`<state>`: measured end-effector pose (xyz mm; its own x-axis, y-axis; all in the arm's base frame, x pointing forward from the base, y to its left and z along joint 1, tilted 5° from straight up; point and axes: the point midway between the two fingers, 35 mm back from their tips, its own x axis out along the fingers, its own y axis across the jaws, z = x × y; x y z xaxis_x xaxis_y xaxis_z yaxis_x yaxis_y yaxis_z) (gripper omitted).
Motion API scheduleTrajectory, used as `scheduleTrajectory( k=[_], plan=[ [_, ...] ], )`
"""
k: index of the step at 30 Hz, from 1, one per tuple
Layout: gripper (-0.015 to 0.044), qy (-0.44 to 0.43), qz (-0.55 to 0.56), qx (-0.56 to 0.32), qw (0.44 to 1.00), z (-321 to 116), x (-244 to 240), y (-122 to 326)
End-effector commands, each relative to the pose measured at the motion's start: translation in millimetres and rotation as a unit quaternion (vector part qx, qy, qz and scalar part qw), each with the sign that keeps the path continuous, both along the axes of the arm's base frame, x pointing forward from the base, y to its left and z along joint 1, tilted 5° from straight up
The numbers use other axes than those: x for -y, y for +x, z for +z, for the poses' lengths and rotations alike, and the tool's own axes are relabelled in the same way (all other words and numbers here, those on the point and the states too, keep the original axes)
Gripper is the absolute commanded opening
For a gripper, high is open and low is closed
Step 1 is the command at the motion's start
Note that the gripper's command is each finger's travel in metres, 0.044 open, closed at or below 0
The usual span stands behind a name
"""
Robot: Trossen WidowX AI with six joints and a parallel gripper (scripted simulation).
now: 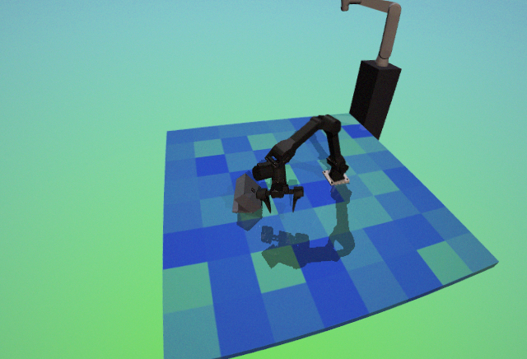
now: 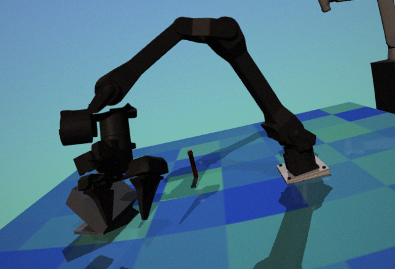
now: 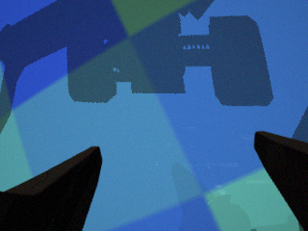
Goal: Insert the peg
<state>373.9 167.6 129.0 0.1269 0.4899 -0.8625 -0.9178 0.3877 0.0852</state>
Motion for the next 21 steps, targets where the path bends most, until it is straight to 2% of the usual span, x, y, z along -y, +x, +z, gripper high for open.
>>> scheduleTrajectory(
  k=[1, 21],
  plan=[
    [0.044, -0.012, -0.033, -0.007, 0.999, 1.3, 20.5, 0.3],
    [0.044, -0.066, -0.207, -0.046, 0.975, 7.3, 133.3, -7.4]
  ],
)
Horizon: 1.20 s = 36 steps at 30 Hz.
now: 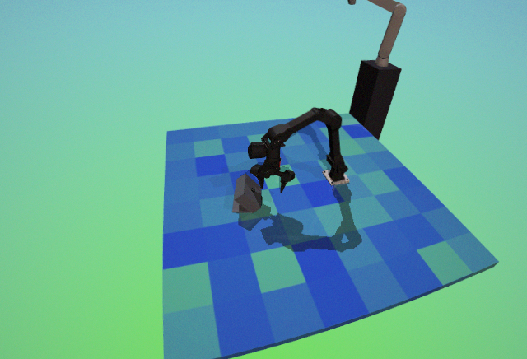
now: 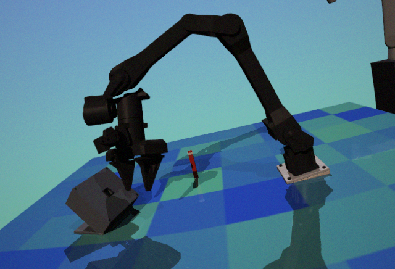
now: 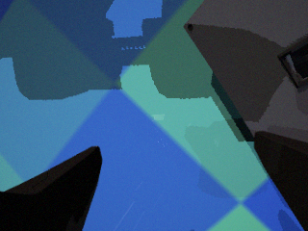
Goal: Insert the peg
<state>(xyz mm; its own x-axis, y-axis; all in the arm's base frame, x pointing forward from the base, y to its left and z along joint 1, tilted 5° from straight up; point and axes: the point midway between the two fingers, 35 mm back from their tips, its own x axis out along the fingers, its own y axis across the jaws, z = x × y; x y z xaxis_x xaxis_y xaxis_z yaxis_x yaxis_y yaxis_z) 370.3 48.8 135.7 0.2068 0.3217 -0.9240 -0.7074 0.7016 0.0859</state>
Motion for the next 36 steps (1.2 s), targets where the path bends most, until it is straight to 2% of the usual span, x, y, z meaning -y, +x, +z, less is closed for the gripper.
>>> scheduleTrajectory(
  k=[1, 18, 36],
  plan=[
    [0.044, -0.01, -0.033, -0.009, 0.999, 0.9, 19.9, -4.9],
    [0.044, -0.05, -0.179, -0.048, 0.981, 6.4, 104.9, -36.1],
    [0.044, -0.085, -0.326, -0.094, 0.937, 13.0, 176.3, -91.8]
  ],
)
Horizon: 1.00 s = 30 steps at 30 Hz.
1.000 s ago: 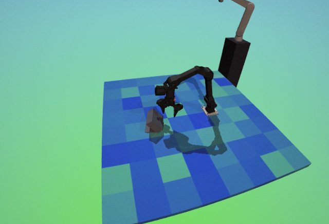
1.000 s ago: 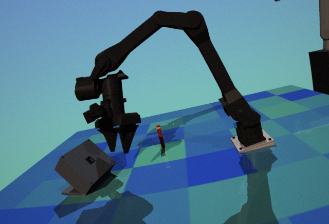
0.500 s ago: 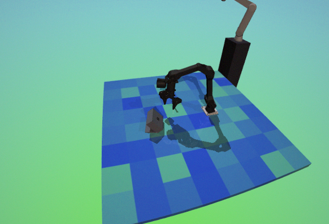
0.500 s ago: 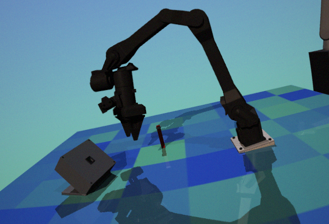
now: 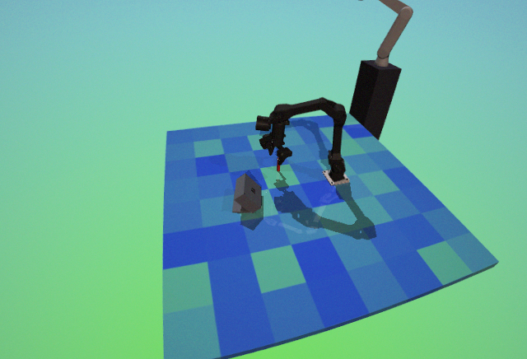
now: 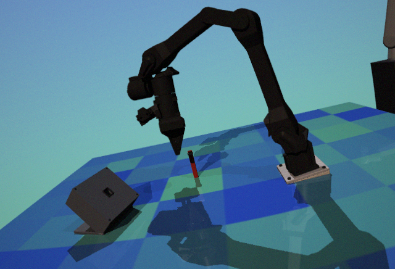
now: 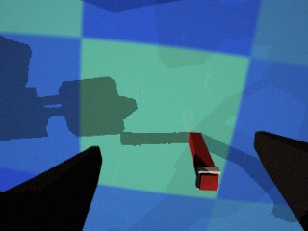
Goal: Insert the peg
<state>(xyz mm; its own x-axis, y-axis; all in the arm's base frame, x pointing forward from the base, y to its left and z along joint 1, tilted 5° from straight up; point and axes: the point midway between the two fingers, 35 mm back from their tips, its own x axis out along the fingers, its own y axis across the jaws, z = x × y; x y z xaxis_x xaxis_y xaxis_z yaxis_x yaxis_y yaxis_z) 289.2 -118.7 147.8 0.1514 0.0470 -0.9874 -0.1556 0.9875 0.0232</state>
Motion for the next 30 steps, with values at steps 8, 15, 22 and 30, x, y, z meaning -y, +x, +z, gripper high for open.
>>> scheduleTrajectory(
  k=[8, 15, 22, 30],
  plan=[
    [0.044, -0.015, -0.07, -0.024, 0.997, 2.8, 24.4, -31.8],
    [0.044, -0.015, -0.07, -0.024, 0.997, -4.2, 24.8, -30.4],
    [0.044, -0.015, -0.07, -0.024, 0.997, -15.6, 25.2, -28.4],
    [0.044, -0.015, -0.07, -0.024, 0.997, -28.6, 25.3, -26.8]
  ],
)
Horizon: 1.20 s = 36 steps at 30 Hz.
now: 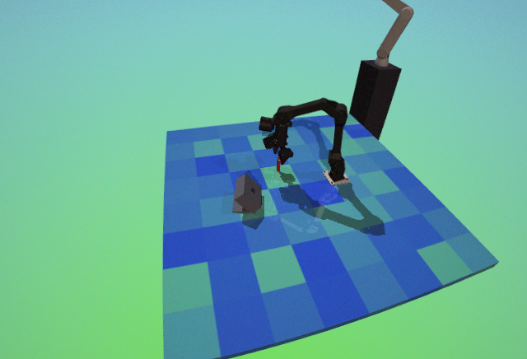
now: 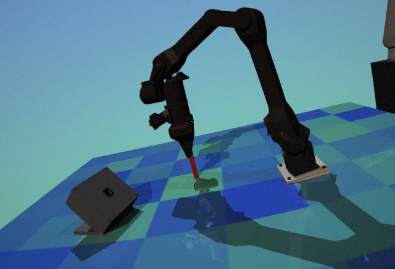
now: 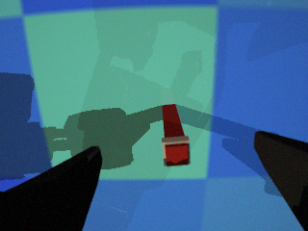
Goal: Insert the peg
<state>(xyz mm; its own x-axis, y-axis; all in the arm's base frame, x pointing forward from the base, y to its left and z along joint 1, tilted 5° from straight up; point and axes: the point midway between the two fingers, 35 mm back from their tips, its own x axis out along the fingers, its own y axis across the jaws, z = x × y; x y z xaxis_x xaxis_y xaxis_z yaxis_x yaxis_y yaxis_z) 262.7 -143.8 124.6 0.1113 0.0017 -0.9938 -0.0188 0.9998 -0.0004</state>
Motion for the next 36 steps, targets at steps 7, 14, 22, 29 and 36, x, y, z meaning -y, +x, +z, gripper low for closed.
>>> scheduleTrajectory(
  k=[7, 14, 22, 29, 36],
  plan=[
    [0.044, -0.001, -0.002, -0.002, 1.0, -16.6, 0.0, 0.7],
    [0.044, -0.001, -0.002, -0.002, 1.0, -27.9, -0.4, 1.2],
    [0.0414, 0.001, 0.0, -0.001, 1.0, -33.5, -1.1, 1.9],
    [0.023, 0.001, 0.0, -0.001, 1.0, -33.5, -1.1, 1.9],
    [0.0046, 0.001, 0.0, -0.001, 1.0, -33.5, -1.1, 1.9]
  ],
)
